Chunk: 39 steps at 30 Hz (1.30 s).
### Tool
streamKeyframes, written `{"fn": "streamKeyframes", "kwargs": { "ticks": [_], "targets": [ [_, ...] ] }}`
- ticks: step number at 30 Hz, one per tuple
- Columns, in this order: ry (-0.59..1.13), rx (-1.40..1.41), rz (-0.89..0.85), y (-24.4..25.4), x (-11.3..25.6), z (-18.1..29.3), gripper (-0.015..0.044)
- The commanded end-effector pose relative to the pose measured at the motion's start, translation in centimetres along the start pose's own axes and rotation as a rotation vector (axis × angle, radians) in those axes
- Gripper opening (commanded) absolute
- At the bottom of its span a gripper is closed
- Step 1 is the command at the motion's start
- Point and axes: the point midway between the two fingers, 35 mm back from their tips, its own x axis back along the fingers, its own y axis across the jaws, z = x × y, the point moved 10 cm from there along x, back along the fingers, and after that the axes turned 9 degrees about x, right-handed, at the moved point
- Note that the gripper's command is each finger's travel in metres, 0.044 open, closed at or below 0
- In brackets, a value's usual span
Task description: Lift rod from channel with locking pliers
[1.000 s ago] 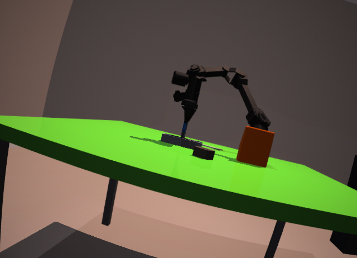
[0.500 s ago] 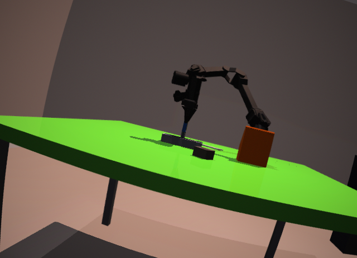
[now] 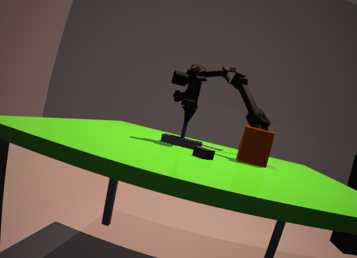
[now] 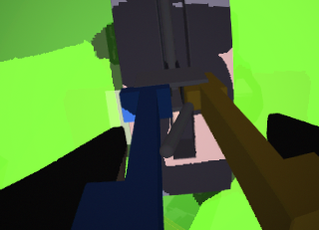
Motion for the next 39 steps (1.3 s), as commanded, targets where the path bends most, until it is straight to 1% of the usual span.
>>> {"fn": "streamKeyframes", "kwargs": {
  "ticks": [1,32,39],
  "targets": [
    [-0.003,-0.004,0.0,0.14,-0.04,-0.09,0.0264],
    [-0.003,-0.004,0.0,0.47,-0.04,-0.14,0.0223],
    [-0.003,-0.004,0.0,0.47,-0.04,-0.14,0.0225]
  ]
}}
